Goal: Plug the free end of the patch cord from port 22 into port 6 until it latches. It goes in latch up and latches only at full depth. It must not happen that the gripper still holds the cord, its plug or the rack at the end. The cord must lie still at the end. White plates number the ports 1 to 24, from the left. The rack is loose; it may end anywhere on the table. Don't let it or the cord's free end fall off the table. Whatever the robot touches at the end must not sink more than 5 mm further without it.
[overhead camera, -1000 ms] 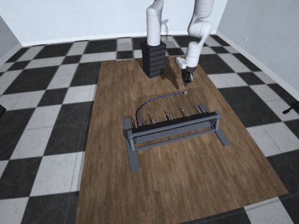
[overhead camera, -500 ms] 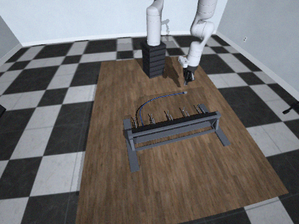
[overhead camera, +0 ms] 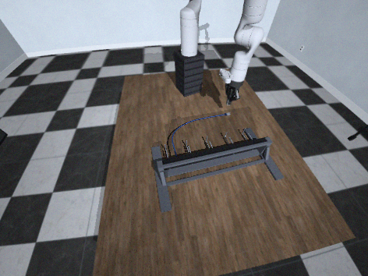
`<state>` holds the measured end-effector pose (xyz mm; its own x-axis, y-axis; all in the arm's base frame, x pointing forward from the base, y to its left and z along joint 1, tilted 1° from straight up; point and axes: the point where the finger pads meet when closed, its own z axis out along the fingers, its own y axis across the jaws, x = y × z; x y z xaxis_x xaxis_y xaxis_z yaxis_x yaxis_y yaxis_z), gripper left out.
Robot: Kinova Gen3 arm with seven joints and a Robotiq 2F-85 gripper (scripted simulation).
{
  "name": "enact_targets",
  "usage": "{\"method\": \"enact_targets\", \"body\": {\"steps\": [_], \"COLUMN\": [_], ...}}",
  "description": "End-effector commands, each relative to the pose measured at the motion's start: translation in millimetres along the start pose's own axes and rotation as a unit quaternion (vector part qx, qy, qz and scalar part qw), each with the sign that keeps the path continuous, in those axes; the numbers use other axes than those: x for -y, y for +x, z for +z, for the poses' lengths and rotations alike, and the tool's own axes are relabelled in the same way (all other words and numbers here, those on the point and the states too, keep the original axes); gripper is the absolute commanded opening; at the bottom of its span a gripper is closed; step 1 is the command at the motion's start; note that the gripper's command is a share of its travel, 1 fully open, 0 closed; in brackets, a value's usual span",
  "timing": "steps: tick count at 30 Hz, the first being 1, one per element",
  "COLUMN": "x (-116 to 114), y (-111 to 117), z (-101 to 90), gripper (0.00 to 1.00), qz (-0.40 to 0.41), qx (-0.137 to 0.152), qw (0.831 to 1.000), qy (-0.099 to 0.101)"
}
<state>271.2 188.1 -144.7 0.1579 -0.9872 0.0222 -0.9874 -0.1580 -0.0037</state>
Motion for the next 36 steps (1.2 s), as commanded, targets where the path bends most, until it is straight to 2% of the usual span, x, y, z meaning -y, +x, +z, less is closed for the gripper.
{"method": "enact_targets", "body": {"steps": [1, 22, 34, 35, 36], "x": [0.5, 0.5, -0.6, -0.6, -0.6], "y": [-0.2, -0.3, -8.0, -7.9, -8.0], "z": [-0.4, -0.4, 0.1, 0.1, 0.1], "gripper": [0.0, 0.0, 0.0, 0.37, 0.37], "qz": [0.0, 0.0, 0.004, 0.004, 0.004], "qx": [0.0, 0.0, 0.0, 0.0, 0.0], "qw": [1.0, 1.0, 1.0, 1.0, 1.0], "qy": [0.001, 0.001, 0.001, 0.001, 0.001]}}
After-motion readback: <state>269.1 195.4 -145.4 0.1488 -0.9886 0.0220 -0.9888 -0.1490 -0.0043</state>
